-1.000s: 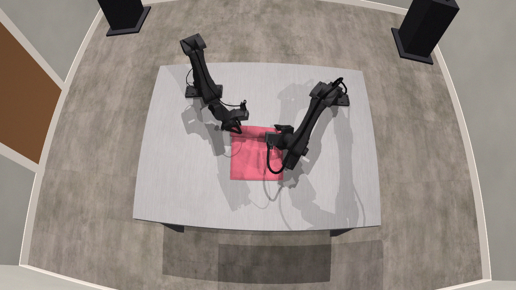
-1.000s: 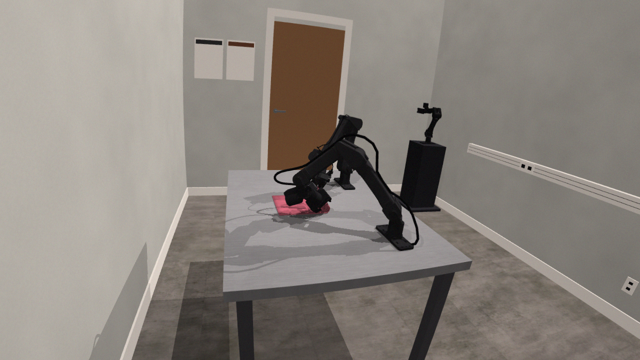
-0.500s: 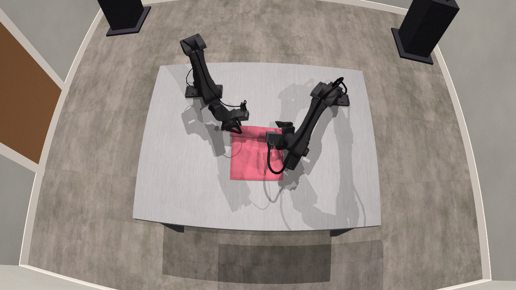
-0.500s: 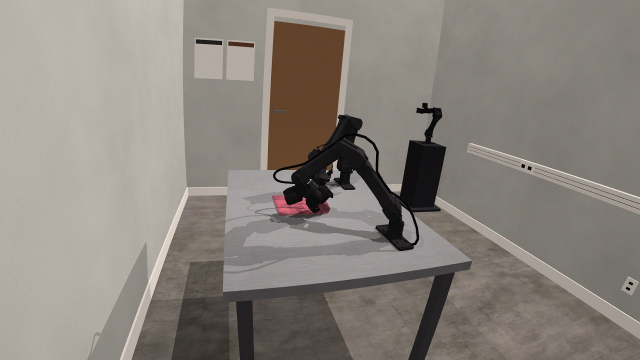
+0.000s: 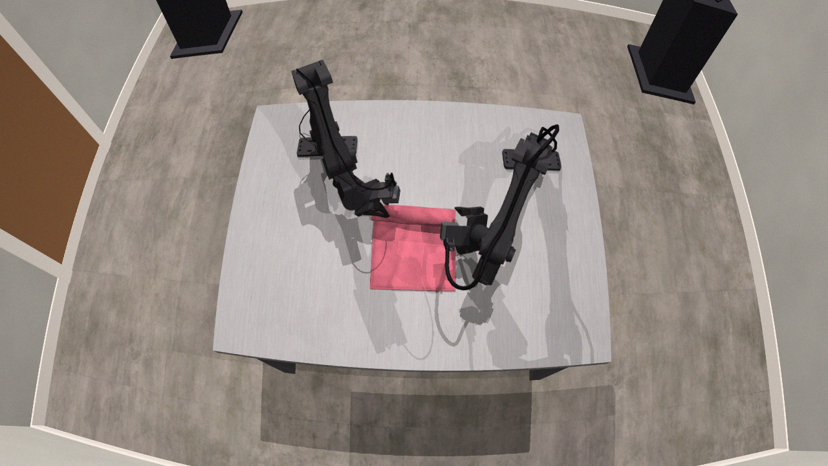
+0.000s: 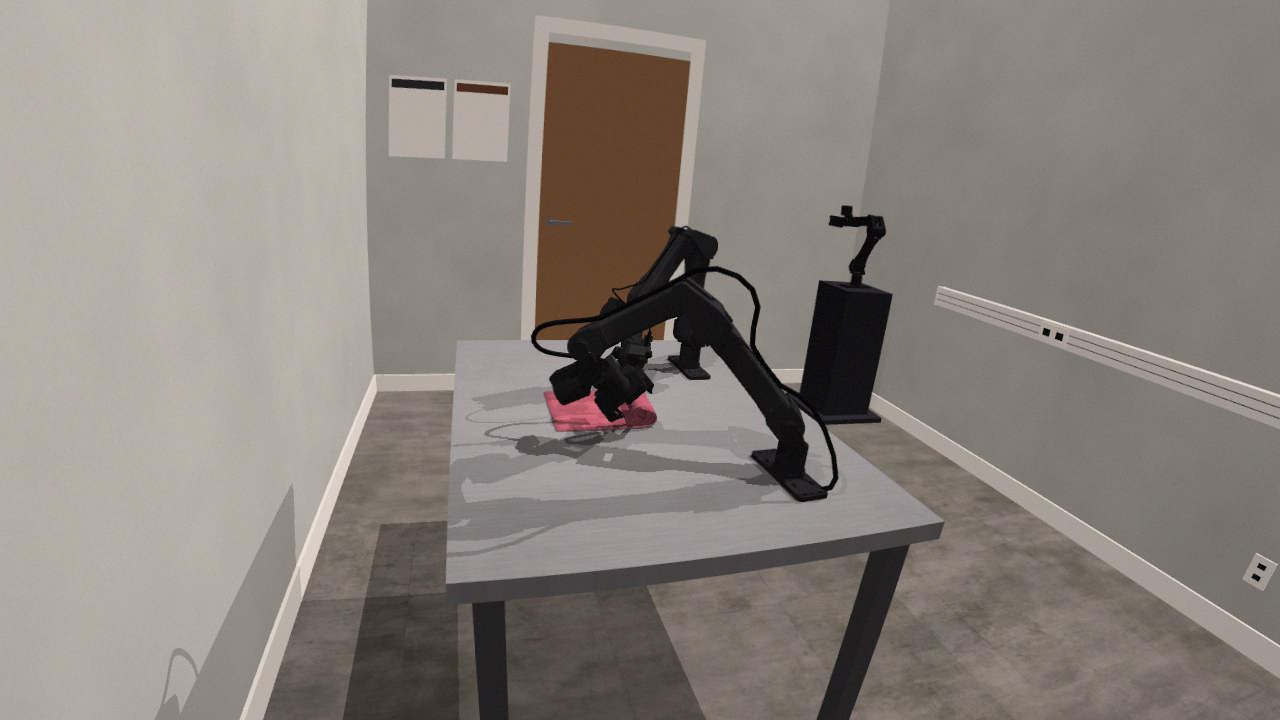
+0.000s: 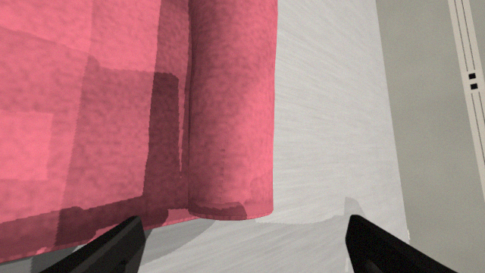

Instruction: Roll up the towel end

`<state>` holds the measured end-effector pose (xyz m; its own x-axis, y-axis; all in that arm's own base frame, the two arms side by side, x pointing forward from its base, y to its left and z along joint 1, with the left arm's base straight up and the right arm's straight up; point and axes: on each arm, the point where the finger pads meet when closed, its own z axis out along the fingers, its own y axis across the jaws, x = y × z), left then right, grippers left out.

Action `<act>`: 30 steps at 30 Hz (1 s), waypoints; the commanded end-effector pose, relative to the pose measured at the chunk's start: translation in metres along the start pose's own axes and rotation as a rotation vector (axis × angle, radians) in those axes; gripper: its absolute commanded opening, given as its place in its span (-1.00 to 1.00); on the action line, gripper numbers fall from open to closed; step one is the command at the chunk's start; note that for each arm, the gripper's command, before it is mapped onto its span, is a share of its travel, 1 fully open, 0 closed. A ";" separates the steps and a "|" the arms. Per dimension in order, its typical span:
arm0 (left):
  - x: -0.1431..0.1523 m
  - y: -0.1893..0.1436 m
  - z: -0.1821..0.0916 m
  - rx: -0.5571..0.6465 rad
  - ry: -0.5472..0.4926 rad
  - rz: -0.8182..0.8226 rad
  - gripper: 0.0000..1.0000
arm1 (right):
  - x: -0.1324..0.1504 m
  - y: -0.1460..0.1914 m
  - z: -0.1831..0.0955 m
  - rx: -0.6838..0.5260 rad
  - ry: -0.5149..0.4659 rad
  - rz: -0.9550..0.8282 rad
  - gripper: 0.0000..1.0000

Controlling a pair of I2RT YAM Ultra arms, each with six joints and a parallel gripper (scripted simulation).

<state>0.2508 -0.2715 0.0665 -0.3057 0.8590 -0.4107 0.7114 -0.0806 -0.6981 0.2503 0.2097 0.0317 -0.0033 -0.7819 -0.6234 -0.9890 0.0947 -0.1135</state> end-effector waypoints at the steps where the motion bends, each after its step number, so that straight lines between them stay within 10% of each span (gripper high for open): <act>1: -0.007 -0.006 -0.004 0.008 0.008 0.037 0.73 | -0.005 0.003 -0.002 -0.121 -0.015 0.083 -0.54; 30: -0.026 -0.039 0.034 -0.860 -0.077 0.647 0.93 | -0.010 0.002 -0.008 -0.664 0.000 0.526 -0.54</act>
<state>0.1816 -0.2908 0.0721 0.2140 0.7854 -0.5808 0.9753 -0.2056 0.0812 0.2535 0.2121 0.0317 -0.4661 -0.7428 -0.4806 -0.7904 0.1055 0.6034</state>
